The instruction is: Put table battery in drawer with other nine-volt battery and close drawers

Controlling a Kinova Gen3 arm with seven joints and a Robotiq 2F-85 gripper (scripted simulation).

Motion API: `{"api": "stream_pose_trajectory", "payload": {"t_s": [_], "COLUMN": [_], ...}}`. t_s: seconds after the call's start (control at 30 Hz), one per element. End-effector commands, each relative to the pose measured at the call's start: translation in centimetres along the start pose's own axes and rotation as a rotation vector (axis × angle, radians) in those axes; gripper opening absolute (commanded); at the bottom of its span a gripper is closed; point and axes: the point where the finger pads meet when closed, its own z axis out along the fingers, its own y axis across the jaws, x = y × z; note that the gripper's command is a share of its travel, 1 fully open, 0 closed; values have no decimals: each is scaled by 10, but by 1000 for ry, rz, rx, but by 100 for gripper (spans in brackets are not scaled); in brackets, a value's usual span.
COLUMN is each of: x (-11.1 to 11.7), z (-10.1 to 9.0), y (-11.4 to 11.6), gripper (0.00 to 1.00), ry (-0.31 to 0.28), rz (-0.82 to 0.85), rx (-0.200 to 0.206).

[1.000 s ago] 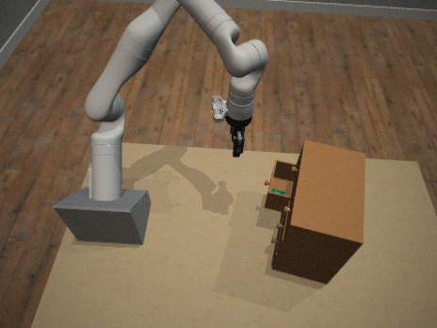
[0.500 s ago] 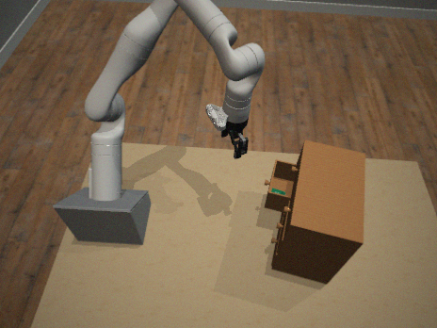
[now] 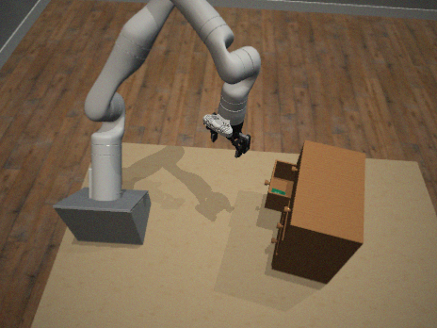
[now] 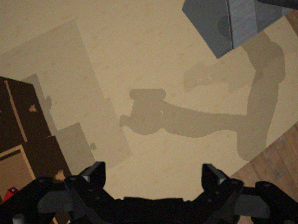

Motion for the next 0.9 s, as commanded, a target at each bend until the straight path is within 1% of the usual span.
{"api": "stream_pose_trajectory", "payload": {"t_s": [0.0, 0.17, 0.23, 0.73, 0.8, 0.87], "x": [4, 8, 8, 16, 16, 17], "z": [-2, -1, -1, 0, 0, -1], "y": [1, 4, 4, 14, 14, 16], "gripper": [100, 100, 100, 100, 100, 100], "ry": [-8, -8, -8, -6, -6, -5], "rz": [-75, -279, -279, -892, -892, -970], "rx": [4, 3, 3, 11, 11, 13]}}
